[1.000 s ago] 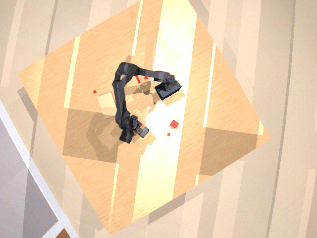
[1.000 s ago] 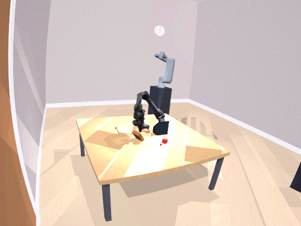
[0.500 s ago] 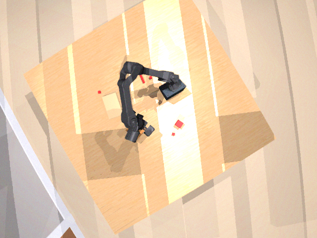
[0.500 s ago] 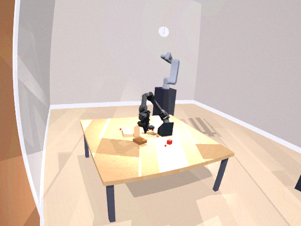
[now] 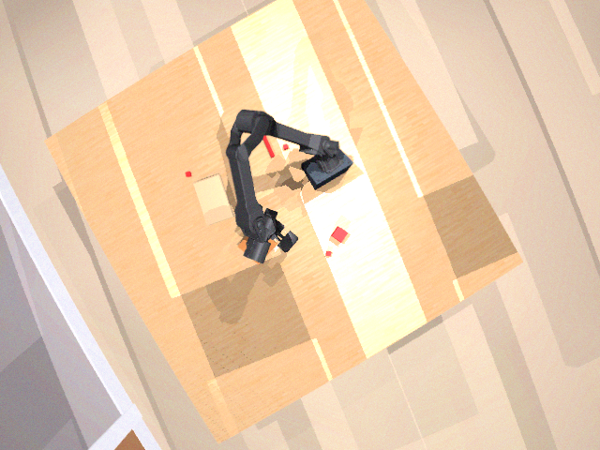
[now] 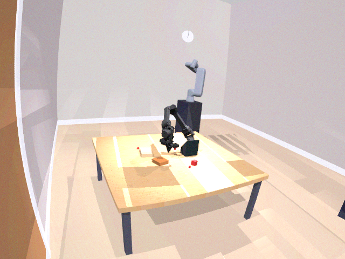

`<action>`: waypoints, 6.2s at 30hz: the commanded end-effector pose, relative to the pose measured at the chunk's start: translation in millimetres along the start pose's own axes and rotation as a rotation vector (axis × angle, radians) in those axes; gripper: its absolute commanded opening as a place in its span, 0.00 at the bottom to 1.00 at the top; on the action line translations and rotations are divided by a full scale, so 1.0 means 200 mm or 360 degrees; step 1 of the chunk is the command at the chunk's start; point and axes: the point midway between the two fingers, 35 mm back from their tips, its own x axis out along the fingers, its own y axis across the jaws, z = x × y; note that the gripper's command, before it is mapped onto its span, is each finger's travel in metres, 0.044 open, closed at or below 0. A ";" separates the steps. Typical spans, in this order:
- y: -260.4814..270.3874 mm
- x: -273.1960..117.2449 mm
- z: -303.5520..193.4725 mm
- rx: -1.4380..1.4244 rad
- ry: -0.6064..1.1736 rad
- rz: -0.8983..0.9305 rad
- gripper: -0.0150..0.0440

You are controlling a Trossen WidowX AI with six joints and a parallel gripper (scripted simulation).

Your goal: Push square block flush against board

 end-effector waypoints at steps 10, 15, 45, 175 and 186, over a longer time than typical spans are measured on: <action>0.00 -0.25 -0.03 0.0006 -0.0001 0.0010 0.25; 0.00 -0.25 -0.03 0.0006 -0.0001 0.0010 0.25; 0.00 -0.25 -0.03 -0.0010 -0.0006 0.0004 0.25; -0.12 0.35 0.59 -0.2486 -0.0012 -0.0004 0.25; -0.10 0.35 0.59 -0.2486 -0.0013 -0.0004 0.25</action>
